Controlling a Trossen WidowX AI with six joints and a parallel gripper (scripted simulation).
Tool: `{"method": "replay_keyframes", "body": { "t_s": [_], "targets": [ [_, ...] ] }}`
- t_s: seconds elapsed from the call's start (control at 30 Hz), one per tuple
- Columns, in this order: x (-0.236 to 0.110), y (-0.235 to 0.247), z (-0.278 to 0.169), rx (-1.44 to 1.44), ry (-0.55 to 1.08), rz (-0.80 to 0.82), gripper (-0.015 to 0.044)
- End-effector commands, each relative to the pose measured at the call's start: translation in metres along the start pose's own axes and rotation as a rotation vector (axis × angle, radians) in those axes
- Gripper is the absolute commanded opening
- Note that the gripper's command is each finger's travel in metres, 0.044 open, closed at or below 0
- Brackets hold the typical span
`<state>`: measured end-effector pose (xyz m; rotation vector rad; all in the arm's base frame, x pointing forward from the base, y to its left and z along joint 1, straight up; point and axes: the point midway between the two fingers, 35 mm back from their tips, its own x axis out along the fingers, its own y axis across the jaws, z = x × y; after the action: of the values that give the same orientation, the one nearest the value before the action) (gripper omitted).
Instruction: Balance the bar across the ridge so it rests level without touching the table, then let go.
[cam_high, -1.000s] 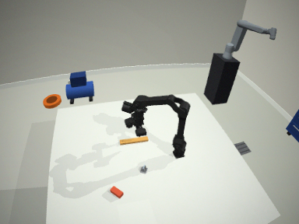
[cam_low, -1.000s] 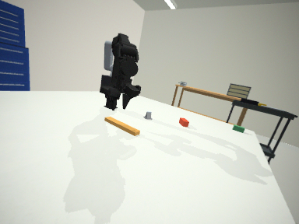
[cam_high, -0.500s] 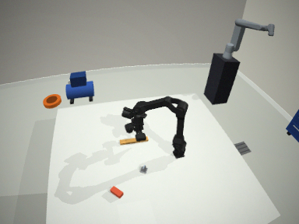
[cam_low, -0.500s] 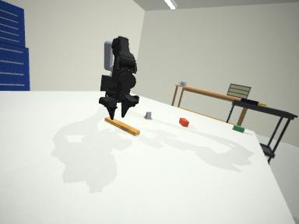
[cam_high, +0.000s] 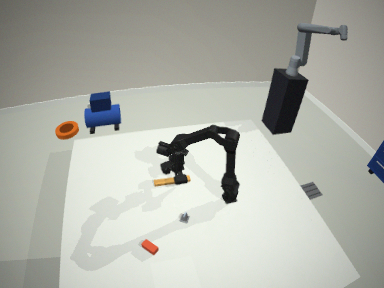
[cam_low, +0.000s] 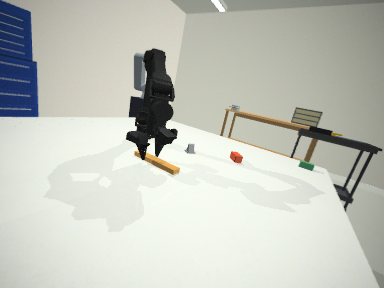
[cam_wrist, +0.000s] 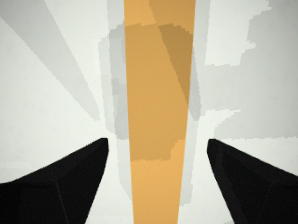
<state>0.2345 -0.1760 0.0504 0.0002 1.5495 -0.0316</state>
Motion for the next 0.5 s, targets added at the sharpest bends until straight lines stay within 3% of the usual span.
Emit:
{"method": "replay_keyframes", "body": {
  "t_s": [0.0,0.4,0.47],
  "targets": [
    [0.0037,0.0007,0.0003,-0.005,0.002,0.006,0.0315],
    [0.0037,0.0007,0.0003,-0.005,0.002,0.006,0.0315],
    [0.0032,0.0002,-0.0003,0.000,0.004,0.003,0.0263]
  ]
}}
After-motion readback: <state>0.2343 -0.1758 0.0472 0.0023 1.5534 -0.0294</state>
